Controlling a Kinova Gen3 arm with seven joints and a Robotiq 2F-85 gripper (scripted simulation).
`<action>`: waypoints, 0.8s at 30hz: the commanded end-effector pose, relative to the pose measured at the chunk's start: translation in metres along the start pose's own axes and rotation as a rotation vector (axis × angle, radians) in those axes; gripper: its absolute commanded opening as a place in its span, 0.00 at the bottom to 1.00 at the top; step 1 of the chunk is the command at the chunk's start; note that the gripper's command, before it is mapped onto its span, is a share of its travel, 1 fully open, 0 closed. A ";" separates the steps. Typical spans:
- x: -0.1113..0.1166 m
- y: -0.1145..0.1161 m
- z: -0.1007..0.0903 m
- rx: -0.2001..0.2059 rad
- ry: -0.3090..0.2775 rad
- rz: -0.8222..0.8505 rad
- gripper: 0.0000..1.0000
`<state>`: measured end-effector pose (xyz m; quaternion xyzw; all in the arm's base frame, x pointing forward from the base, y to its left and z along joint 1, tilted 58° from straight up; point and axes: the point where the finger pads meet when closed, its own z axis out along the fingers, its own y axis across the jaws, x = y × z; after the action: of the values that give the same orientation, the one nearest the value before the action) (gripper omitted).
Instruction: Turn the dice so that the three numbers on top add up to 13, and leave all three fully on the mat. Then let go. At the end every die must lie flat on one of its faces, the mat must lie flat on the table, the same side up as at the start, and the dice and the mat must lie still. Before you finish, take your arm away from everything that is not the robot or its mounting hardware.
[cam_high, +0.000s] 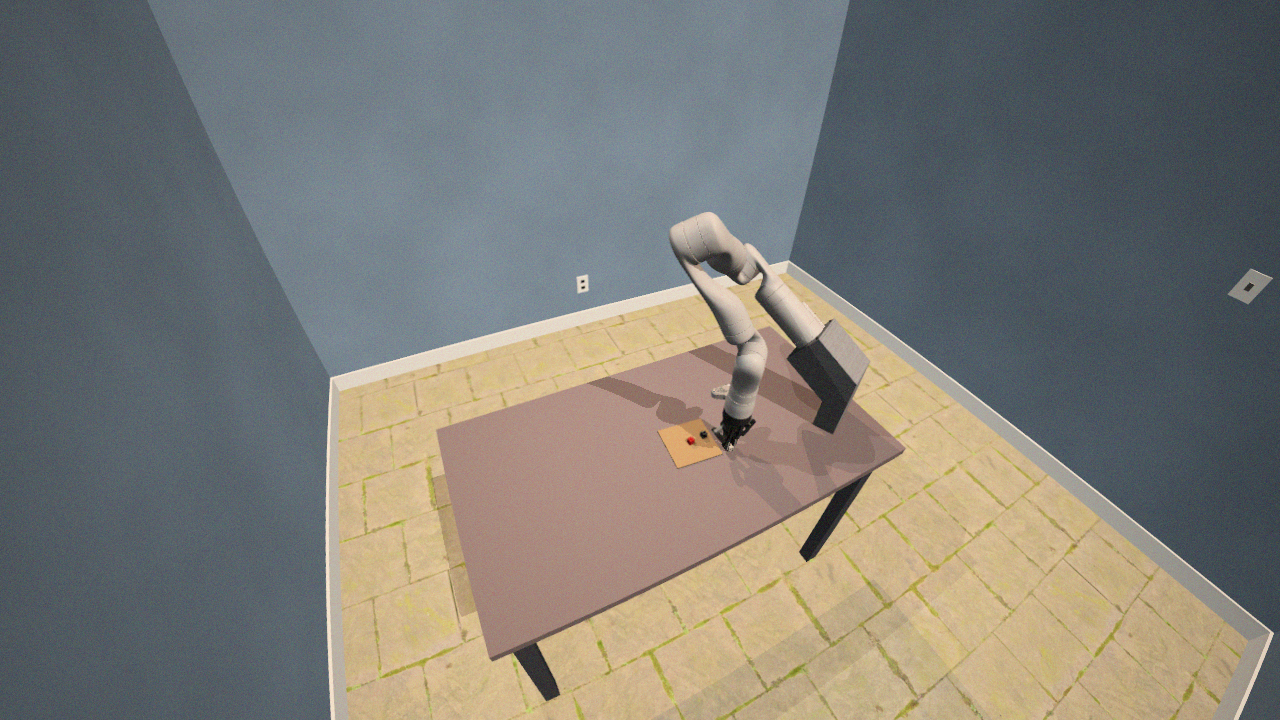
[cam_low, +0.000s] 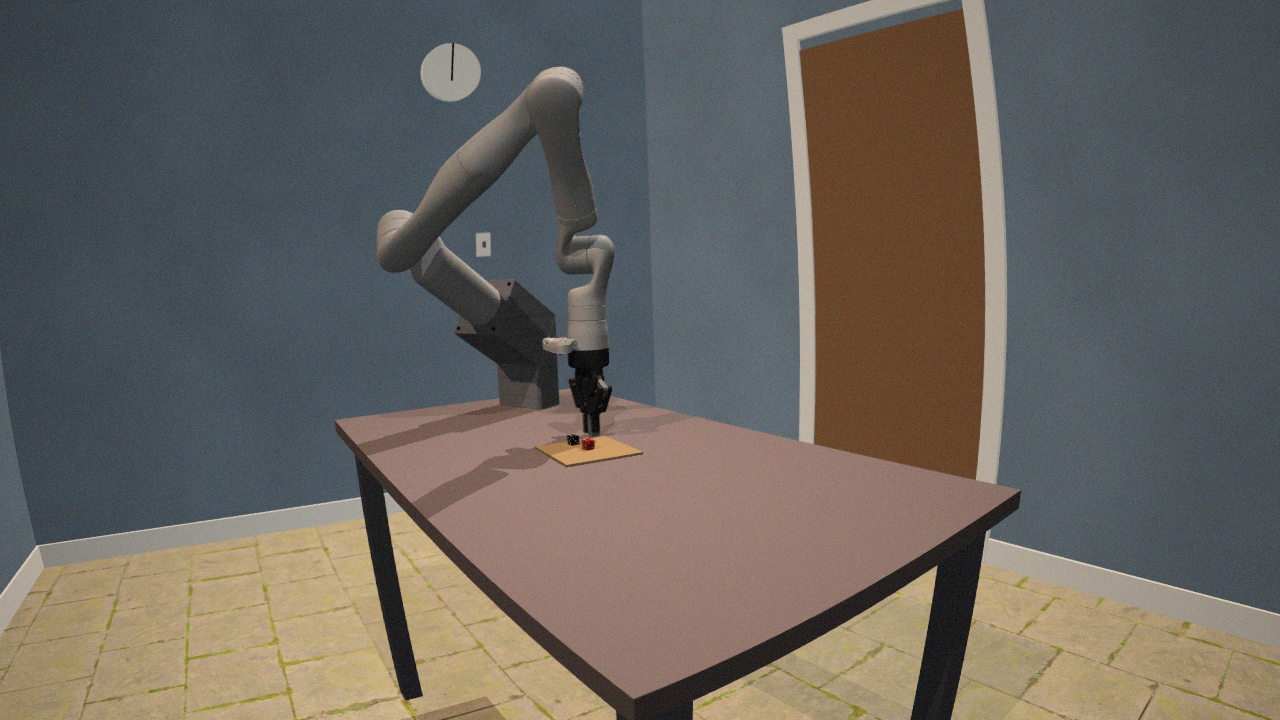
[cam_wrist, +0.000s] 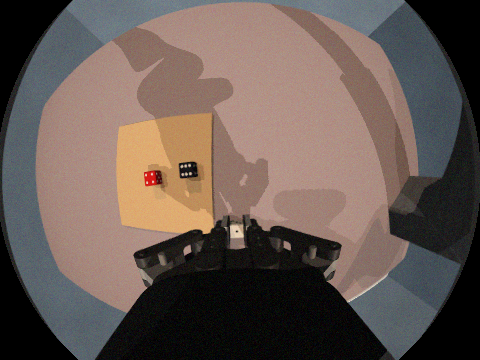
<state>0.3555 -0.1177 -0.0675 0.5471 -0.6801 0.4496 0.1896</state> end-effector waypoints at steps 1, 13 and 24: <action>-0.002 -0.002 0.002 0.002 -0.004 0.008 0.11; -0.002 -0.002 0.002 0.002 -0.004 0.008 0.11; -0.002 -0.002 -0.001 0.002 -0.004 0.008 0.11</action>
<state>0.3556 -0.1176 -0.0674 0.5471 -0.6802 0.4496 0.1894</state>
